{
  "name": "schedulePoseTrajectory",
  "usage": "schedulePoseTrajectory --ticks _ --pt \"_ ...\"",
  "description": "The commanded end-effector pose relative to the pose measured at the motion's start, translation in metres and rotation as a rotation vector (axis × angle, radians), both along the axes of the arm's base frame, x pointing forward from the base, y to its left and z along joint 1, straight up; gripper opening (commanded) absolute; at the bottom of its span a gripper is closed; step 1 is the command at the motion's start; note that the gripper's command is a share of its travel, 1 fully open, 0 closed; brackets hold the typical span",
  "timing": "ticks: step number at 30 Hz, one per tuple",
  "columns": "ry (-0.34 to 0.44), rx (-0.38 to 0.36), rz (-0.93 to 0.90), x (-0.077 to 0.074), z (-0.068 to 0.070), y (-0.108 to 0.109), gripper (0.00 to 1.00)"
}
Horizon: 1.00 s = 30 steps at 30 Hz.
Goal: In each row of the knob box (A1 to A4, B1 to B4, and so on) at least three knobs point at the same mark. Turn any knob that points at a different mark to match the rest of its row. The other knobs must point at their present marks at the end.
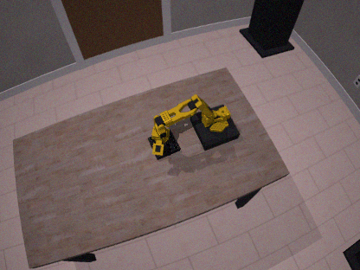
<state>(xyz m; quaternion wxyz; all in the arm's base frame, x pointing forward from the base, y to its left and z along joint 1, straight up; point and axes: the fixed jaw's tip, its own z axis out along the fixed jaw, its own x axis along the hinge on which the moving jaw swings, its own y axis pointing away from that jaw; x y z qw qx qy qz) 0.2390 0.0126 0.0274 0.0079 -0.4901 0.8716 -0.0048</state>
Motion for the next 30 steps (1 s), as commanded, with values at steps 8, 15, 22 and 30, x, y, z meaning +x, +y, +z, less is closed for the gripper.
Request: schedulePoseTrajectory --ticks 8,15,22,30 --pt "0.017 0.001 -0.011 -0.0006 -0.0021 -0.0007 0.1" --pt "0.017 0.001 -0.011 -0.0006 -0.0021 -0.0007 0.1" --pt "0.017 0.001 -0.011 -0.0006 -0.0039 -0.0007 0.1" --pt "0.017 0.001 -0.011 -0.0005 -0.0096 -0.0007 0.1"
